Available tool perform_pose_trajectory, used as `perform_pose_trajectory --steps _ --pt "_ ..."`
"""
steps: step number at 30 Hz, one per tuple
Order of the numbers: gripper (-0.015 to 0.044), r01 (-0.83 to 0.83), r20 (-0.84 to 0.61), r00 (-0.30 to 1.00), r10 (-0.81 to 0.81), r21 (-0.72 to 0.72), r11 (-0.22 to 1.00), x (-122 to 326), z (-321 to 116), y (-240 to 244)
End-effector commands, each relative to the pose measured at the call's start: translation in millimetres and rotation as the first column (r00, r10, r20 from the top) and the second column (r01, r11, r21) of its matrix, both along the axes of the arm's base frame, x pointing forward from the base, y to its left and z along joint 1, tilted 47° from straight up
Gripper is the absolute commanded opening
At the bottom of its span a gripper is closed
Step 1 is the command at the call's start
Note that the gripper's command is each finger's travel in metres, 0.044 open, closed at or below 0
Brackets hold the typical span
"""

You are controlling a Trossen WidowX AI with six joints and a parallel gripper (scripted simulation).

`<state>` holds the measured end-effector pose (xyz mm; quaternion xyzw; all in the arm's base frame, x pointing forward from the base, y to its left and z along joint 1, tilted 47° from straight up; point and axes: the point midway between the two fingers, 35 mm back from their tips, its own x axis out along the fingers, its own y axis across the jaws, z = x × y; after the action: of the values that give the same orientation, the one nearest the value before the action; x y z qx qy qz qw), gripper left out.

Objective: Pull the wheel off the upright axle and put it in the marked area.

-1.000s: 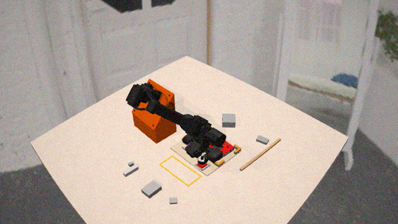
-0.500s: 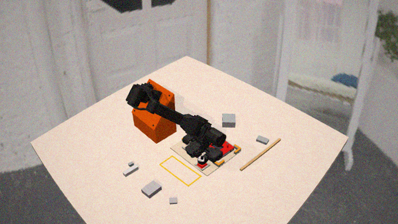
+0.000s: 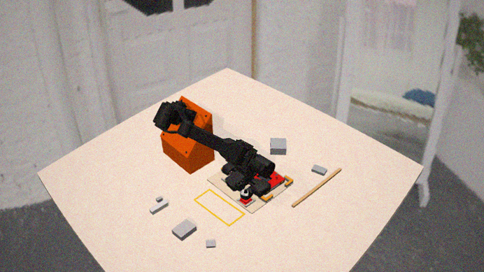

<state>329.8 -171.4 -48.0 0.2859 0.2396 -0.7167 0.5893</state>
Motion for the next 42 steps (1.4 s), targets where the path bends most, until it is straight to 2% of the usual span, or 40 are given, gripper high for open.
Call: perform_pose_trajectory --steps 1,42 --pt "0.0 -0.006 -0.003 1.0 0.006 0.0 1.0 0.5 2.4 4.5" --pt "0.0 -0.01 -0.001 1.0 0.01 -0.002 1.0 2.5 11.6 14.3"
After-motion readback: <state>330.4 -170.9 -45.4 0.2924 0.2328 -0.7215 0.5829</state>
